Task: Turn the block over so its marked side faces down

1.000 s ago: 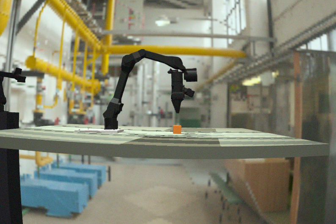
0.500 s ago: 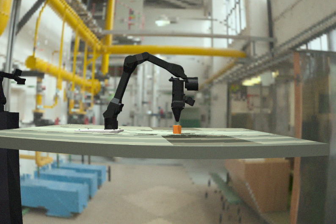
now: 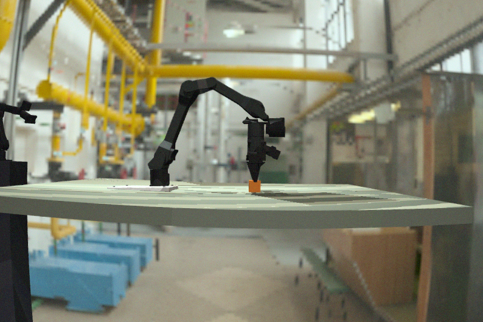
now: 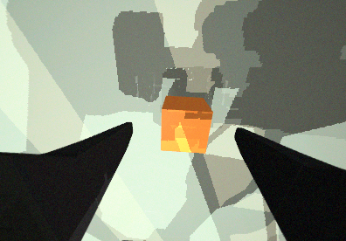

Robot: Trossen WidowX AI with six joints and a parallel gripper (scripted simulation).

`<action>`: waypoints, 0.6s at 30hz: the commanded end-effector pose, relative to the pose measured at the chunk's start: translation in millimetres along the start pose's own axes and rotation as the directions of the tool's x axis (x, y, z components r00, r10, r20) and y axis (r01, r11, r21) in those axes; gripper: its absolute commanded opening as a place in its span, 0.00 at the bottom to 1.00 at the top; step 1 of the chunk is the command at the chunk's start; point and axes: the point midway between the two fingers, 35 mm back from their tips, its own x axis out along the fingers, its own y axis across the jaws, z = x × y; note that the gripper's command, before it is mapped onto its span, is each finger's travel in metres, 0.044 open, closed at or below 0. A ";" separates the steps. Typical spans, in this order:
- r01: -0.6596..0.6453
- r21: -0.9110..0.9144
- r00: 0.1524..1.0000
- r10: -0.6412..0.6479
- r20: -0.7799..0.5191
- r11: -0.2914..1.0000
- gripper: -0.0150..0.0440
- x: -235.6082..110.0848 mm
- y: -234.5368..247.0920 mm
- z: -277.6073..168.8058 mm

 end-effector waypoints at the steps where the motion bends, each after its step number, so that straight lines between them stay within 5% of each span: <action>1: 0.006 0.006 1.000 -0.006 0.000 1.000 1.00 6.2 -0.8 -0.5; 7: 0.006 0.006 1.000 -0.006 -0.001 1.000 1.00 13.4 -0.8 -0.9; 16: 0.006 0.006 1.000 -0.006 -0.001 1.000 0.60 13.4 -0.8 -0.9; 18: 0.006 0.006 1.000 -0.006 -0.001 1.000 0.58 13.4 -0.8 -0.9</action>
